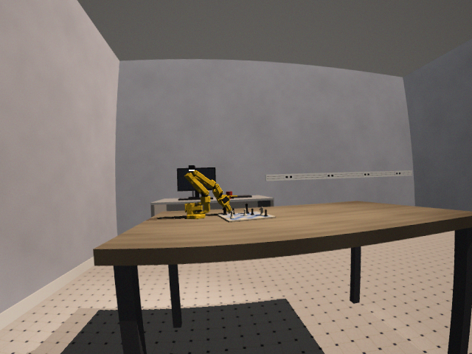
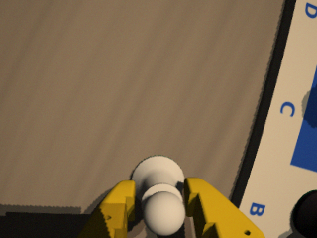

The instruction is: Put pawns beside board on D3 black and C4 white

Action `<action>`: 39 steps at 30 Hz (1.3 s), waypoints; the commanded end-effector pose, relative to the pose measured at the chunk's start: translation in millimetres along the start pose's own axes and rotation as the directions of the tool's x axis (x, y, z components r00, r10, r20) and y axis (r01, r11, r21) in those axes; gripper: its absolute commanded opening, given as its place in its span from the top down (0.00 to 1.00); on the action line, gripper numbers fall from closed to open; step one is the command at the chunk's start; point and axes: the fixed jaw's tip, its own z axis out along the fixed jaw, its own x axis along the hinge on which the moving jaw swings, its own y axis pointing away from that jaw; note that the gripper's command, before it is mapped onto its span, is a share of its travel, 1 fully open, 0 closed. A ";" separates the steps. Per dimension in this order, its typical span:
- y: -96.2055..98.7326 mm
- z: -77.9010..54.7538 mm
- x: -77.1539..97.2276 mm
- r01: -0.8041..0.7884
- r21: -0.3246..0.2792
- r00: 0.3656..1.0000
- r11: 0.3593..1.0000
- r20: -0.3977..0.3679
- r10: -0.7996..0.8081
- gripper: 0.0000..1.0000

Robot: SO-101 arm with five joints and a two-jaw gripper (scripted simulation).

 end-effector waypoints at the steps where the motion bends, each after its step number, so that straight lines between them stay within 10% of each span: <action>1: 0.9 -1.2 -2.8 -0.007 -0.003 1.000 1.000 0.005 0.007 0.91; 39: -2.0 -0.7 -2.8 -0.014 0.005 1.000 1.000 0.005 0.014 0.91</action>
